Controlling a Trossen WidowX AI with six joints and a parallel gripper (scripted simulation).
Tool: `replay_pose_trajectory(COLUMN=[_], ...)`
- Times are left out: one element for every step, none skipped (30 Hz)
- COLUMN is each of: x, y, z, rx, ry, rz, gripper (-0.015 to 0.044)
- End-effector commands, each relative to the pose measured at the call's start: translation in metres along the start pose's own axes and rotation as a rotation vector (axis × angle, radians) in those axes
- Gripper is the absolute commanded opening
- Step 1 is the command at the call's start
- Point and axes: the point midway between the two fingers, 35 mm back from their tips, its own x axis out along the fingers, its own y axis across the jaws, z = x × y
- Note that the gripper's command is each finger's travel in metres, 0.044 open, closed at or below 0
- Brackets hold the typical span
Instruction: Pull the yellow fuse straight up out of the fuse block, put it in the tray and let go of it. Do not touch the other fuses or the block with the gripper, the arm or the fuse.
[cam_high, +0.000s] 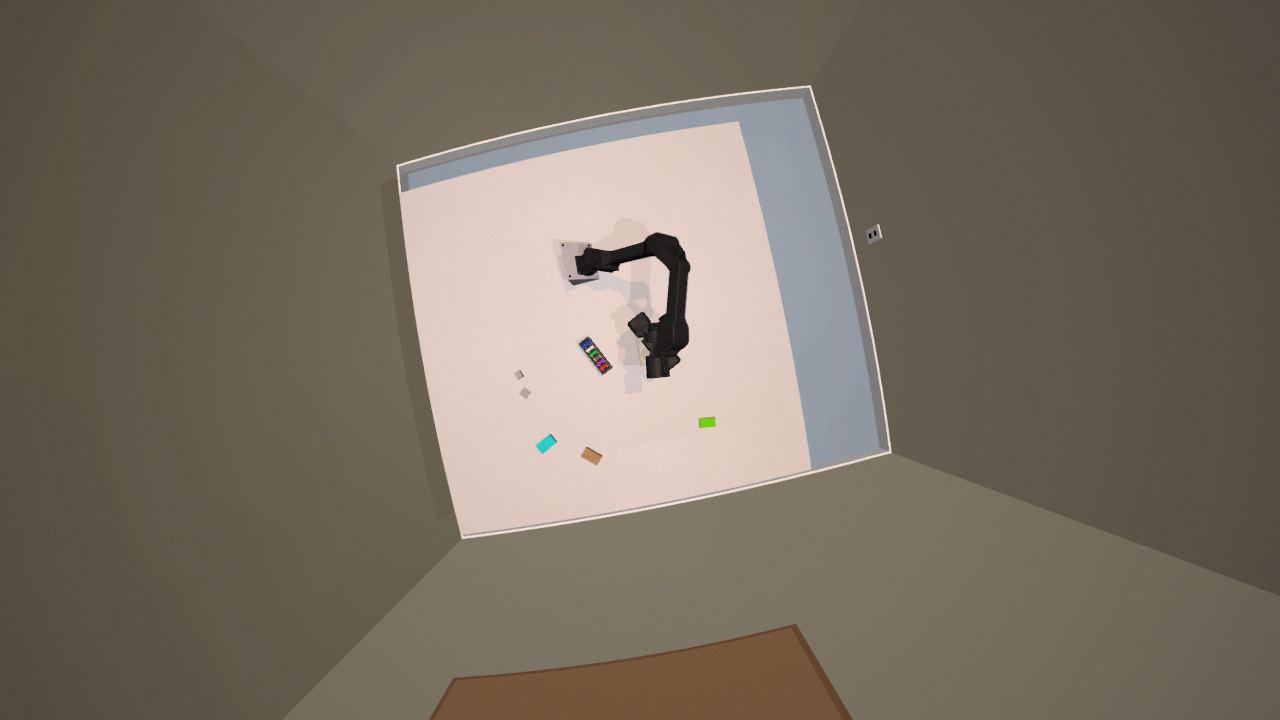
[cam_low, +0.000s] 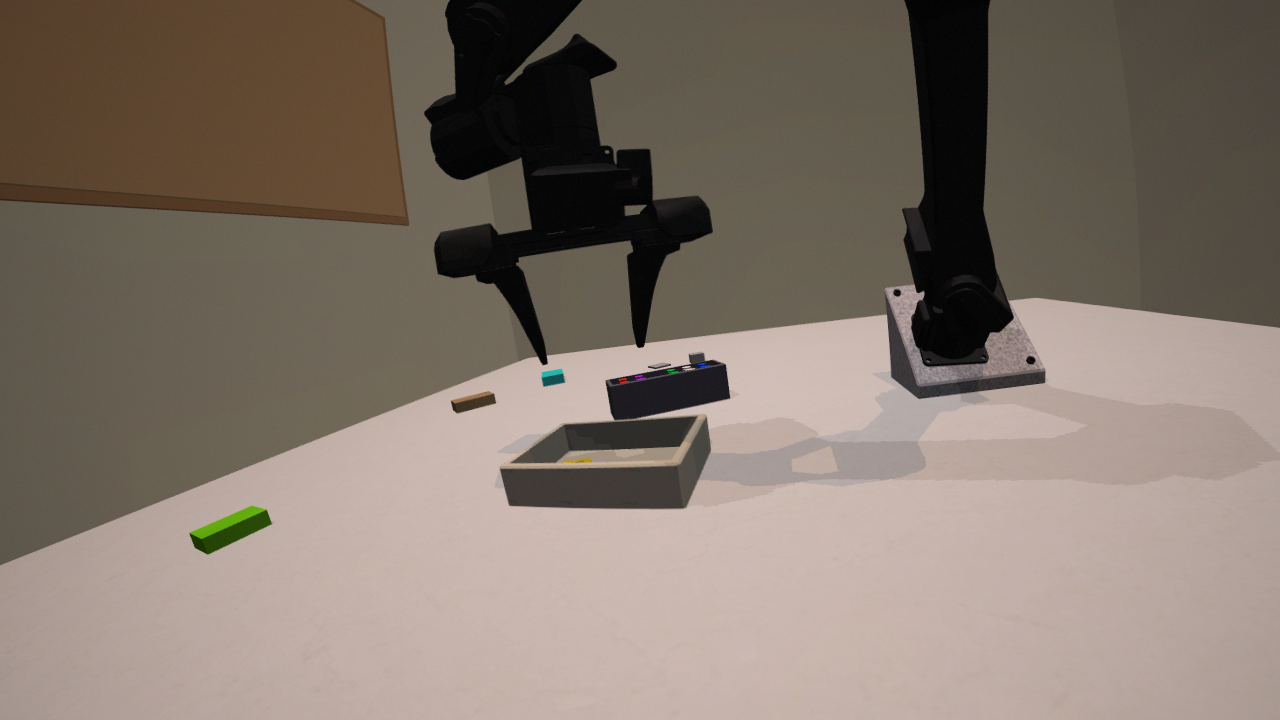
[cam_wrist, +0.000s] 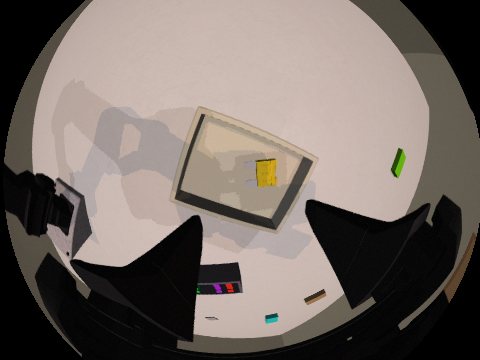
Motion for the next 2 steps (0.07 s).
replay_pose_trajectory(x=[0.0003, 0.0003], y=[0.0001, 0.0001], z=[0.0001, 0.0001], rx=[0.0, 0.0], ry=[0.0, 0.0], rz=[0.0, 0.0], gripper=[0.033, 0.033])
